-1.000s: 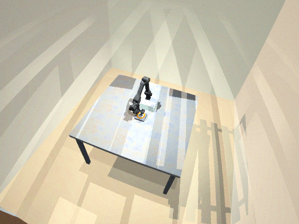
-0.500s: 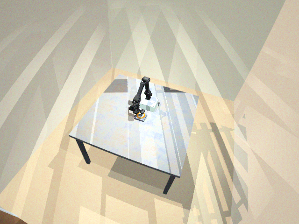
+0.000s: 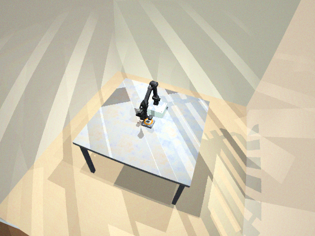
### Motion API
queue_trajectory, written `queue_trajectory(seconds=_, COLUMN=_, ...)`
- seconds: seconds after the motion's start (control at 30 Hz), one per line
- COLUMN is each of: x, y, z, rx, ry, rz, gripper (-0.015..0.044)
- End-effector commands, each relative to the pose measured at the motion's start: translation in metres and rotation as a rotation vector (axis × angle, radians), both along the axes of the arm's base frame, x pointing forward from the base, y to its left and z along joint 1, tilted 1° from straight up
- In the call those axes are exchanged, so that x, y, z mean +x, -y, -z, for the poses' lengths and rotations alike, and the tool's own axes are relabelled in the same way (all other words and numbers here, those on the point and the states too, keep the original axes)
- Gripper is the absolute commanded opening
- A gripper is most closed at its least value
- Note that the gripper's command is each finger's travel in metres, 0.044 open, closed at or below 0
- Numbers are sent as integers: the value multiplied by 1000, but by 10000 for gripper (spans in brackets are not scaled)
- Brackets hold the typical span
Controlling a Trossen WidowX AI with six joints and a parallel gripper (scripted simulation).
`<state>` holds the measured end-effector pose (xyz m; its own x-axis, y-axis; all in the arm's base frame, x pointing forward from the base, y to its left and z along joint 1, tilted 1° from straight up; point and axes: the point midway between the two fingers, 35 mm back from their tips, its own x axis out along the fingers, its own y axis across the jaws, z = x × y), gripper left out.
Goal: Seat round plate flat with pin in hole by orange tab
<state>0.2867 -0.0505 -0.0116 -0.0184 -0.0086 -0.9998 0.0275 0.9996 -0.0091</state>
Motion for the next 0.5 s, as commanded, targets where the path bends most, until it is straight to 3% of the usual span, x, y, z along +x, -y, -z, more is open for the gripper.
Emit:
queue_trajectory(seconds=0.0, x=10, y=-1, z=-2, rx=1, ry=31, rz=-1, gripper=0)
queue_trajectory(seconds=0.47, x=17, y=-5, z=-3, rx=1, ry=31, rz=-1, gripper=0)
